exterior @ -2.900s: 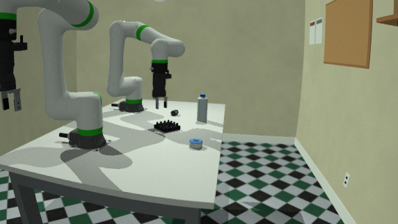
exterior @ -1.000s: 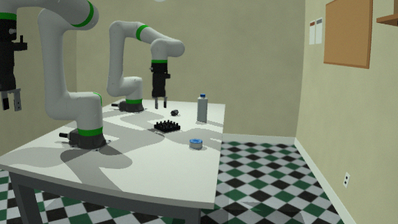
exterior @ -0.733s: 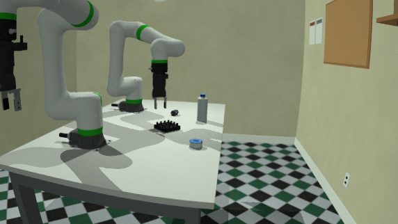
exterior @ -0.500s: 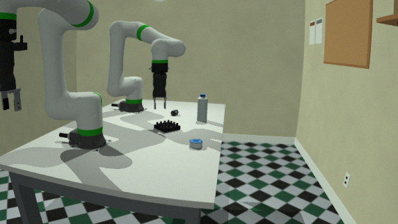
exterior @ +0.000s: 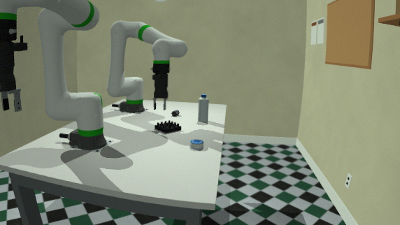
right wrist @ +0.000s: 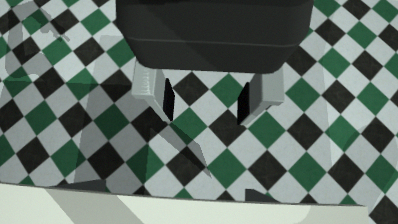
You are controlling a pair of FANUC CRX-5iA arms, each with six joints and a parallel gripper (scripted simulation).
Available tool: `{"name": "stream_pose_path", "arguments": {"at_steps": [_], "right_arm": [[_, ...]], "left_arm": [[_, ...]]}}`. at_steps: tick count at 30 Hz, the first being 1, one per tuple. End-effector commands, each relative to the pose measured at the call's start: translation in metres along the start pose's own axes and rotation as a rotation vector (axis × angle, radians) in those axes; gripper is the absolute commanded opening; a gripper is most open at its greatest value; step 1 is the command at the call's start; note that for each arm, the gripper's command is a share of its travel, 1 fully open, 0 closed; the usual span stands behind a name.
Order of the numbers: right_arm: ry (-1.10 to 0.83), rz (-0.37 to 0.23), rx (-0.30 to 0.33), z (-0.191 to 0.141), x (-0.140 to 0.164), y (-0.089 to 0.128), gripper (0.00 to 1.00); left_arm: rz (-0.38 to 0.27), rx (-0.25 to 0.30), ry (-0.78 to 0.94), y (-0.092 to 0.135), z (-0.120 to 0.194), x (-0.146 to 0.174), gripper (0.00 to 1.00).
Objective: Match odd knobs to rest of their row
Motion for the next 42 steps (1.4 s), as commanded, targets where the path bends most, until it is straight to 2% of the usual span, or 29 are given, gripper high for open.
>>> {"name": "stream_pose_path", "arguments": {"at_steps": [1,12,14,15,29,31,32,42], "right_arm": [[0.000,-0.002,0.001,-0.0001,0.0000,0.0008,1.00],[0.000,-0.002,0.001,-0.0001,0.0000,0.0008,1.00],[0.000,-0.002,0.001,-0.0001,0.0000,0.0008,1.00],[0.000,-0.002,0.001,-0.0001,0.0000,0.0008,1.00],[0.000,-0.002,0.001,-0.0001,0.0000,0.0008,1.00],[0.000,-0.002,0.001,-0.0001,0.0000,0.0008,1.00],[0.000,-0.002,0.001,-0.0001,0.0000,0.0008,1.00],[0.000,-0.002,0.001,-0.0001,0.0000,0.0008,1.00]], "left_arm": [[0.007,-0.005,-0.156,0.0006,0.0009,0.0020,1.00],[0.008,-0.004,-0.479,-0.0003,0.0039,0.0042,1.00],[0.008,-0.004,-0.479,-0.0003,0.0039,0.0042,1.00],[0.008,-0.004,-0.565,-0.0005,0.0044,0.0044,1.00],[0.009,-0.002,-0.964,-0.0018,0.0053,0.0039,1.00],[0.009,-0.002,-0.964,-0.0018,0.0053,0.0039,1.00],[0.009,-0.002,-1.050,-0.0021,0.0051,0.0035,1.00],[0.010,0.000,-1.332,-0.0032,0.0030,0.0020,1.00]]}}
Point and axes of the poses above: on each arm, the point where the finger pads meet when closed, its own y axis back along the fingers, its own z axis across the jaws, x = y × z, the point moved 9 cm from there along y, back along the fingers, and after that the axes turned 10 degrees about y, right-handed, at the moved point
